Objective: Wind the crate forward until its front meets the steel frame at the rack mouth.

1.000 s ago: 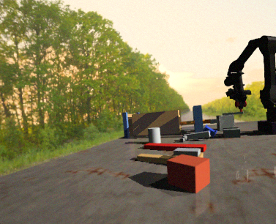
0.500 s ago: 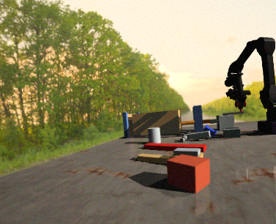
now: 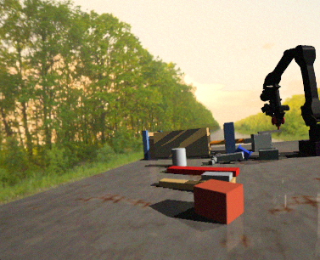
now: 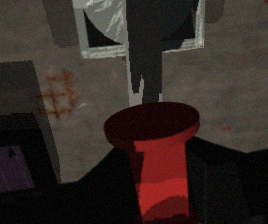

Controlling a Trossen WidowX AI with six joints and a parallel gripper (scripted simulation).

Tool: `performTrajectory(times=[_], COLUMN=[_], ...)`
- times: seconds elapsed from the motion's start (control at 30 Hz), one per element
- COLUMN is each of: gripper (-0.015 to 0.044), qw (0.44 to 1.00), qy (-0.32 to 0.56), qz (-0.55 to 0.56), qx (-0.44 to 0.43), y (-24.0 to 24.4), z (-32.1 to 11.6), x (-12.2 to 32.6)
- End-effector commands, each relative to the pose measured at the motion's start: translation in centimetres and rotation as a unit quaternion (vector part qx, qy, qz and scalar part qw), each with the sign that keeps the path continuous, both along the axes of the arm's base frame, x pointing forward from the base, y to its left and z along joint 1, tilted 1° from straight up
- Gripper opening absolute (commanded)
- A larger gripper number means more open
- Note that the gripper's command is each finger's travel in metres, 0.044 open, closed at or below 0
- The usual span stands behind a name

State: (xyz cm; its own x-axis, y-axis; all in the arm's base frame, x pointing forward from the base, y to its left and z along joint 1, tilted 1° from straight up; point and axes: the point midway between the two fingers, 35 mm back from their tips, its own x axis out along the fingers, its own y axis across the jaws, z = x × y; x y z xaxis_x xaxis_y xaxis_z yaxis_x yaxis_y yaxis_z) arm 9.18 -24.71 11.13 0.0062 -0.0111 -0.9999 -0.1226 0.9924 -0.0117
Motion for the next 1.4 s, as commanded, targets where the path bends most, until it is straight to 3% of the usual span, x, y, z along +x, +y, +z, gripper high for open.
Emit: performTrajectory(times=[0.0, 1.37], gripper=[0.0000, 0.0000], qw=[1.000, 1.000], qy=[0.002, 0.001], qz=[-0.001, -0.001], qx=[-0.017, -0.019], y=[-1.8, -7.5], z=[-0.1, 0.3], x=[0.2, 3.9])
